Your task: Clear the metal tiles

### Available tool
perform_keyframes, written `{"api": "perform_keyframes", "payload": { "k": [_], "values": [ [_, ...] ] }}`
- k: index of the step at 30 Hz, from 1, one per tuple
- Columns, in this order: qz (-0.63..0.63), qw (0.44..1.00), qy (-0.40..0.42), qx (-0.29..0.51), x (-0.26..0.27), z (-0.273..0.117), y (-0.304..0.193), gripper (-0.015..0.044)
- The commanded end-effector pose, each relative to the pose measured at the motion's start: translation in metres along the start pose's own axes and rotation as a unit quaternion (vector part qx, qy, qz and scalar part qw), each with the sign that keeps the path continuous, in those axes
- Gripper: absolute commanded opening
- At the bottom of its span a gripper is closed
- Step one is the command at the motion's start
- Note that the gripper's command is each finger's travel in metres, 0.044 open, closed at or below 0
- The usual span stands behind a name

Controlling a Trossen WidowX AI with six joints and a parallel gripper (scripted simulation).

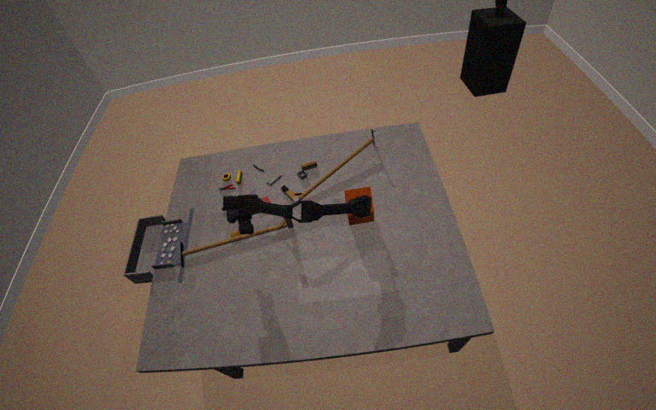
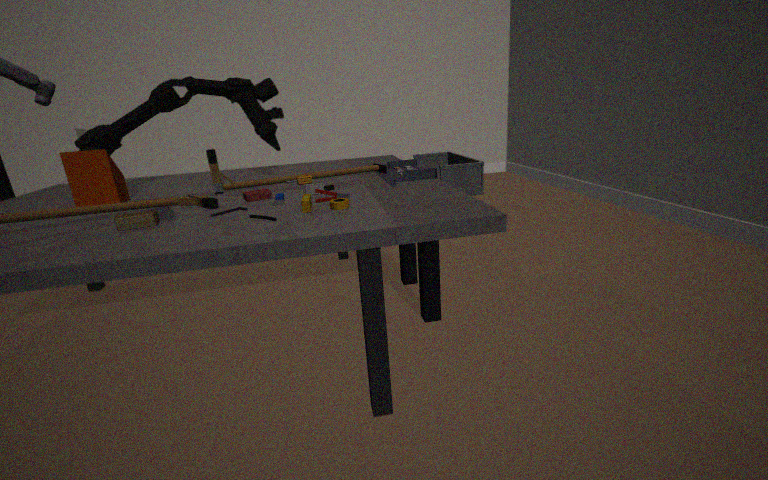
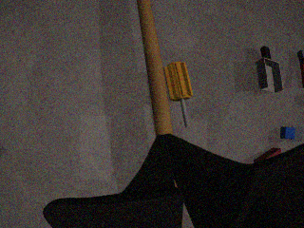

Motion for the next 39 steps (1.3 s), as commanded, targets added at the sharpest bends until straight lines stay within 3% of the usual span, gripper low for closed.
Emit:
{"api": "perform_keyframes", "payload": {
  "k": [1,24,39],
  "values": [
    [0.0,1.0,0.0,0.0,0.0,0.0,0.0,0.0],
    [0.0,1.0,0.0,0.0,0.0,0.0,0.0,0.0],
    [0.019,0.998,0.006,-0.065,-0.012,-0.062,0.009,0.0394]
  ]
}}
Point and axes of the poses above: the point midway between the two fingers, 35 mm back from their tips, its own z axis out along the fingers, its own x axis across the jaws, y = z × x, the point moved 3 cm from there along -z, back along the fingers, and after that the axes turned 9 degrees about z, right-handed, at the moved point
